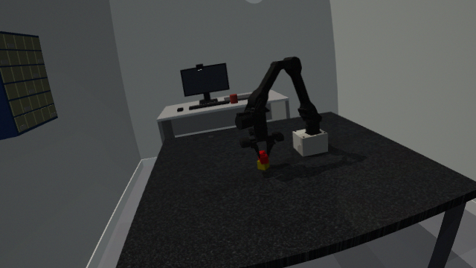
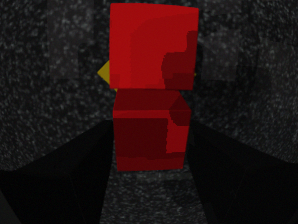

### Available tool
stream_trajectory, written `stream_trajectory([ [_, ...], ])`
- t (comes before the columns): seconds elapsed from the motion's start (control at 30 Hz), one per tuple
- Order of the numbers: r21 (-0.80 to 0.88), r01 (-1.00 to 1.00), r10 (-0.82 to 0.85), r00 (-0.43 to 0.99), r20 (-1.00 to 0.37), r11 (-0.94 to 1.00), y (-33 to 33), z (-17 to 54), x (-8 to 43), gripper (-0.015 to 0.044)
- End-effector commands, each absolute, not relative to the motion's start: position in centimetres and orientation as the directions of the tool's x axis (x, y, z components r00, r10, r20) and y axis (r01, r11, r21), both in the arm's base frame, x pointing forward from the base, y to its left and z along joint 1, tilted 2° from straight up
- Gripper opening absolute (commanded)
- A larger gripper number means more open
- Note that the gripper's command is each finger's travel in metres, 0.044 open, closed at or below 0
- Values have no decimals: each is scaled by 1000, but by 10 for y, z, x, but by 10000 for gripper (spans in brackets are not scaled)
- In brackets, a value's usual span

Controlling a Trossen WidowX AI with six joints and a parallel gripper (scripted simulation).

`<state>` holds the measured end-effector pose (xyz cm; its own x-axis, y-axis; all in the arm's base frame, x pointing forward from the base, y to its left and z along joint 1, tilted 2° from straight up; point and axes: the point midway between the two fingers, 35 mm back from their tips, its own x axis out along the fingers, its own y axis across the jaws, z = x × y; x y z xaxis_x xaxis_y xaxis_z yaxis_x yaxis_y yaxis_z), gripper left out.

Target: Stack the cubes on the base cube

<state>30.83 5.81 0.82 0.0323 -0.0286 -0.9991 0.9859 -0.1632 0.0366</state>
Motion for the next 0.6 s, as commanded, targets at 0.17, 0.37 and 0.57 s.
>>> stream_trajectory([
  [0.17, 36, 986, -29, 32, -999, -163, 58, 16, 308, 205],
  [0.37, 37, 986, -29, 32, -999, -163, 59, 22, 308, 205],
  [0.57, 37, 986, -29, 32, -999, -163, 59, 29, 308, 205],
])
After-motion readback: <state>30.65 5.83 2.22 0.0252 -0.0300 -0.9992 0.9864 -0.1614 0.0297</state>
